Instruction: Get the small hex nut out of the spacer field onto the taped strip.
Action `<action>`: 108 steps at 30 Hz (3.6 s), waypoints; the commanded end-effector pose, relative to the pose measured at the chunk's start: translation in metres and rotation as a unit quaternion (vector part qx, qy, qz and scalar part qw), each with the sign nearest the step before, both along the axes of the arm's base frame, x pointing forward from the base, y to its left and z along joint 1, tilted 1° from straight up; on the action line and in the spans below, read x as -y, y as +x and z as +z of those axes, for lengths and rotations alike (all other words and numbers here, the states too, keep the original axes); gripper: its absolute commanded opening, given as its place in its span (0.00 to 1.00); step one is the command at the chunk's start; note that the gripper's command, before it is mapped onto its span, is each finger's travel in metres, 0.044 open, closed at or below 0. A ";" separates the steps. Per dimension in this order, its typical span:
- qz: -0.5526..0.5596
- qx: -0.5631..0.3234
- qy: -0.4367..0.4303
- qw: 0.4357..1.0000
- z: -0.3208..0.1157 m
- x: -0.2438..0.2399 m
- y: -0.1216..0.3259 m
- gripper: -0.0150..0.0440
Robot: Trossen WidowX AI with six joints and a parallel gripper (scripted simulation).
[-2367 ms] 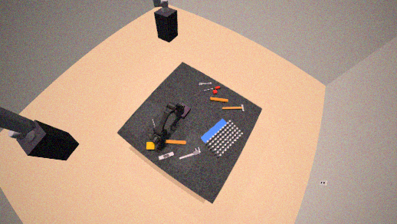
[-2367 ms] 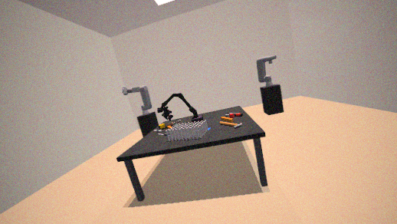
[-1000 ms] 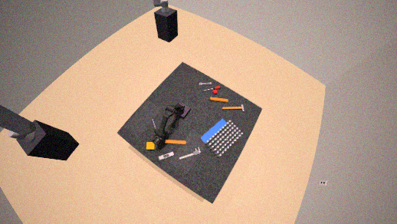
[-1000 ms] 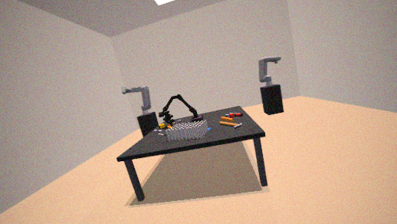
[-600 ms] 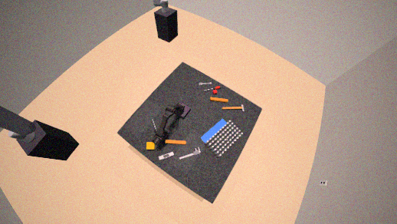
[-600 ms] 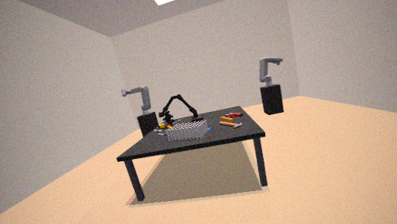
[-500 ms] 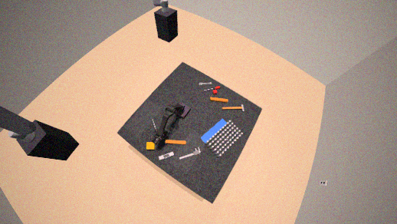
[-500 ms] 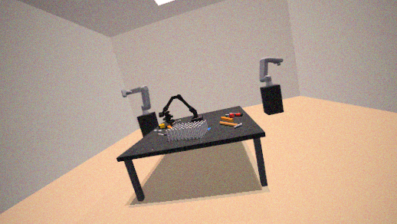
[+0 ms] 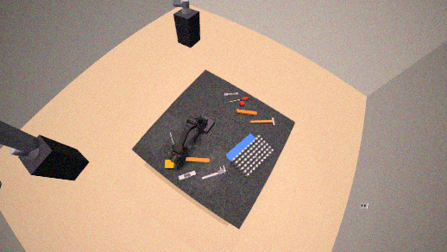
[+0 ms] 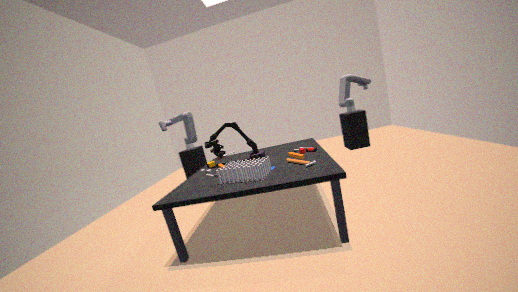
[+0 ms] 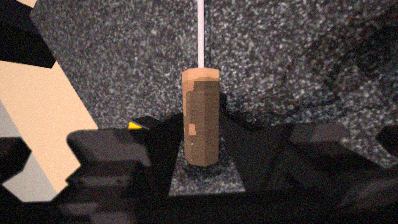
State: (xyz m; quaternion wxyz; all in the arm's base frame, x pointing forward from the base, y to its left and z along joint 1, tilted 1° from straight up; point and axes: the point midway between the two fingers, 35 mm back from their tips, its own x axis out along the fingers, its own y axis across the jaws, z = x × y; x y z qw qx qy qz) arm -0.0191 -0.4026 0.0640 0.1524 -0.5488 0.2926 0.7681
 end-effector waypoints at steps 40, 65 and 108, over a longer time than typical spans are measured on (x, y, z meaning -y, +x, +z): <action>0.277 0.016 0.012 0.961 0.120 -0.043 0.117 0.25; 0.641 0.024 0.028 0.767 0.127 -0.145 0.254 0.25; 0.984 0.005 0.001 0.178 0.130 -0.392 0.324 0.25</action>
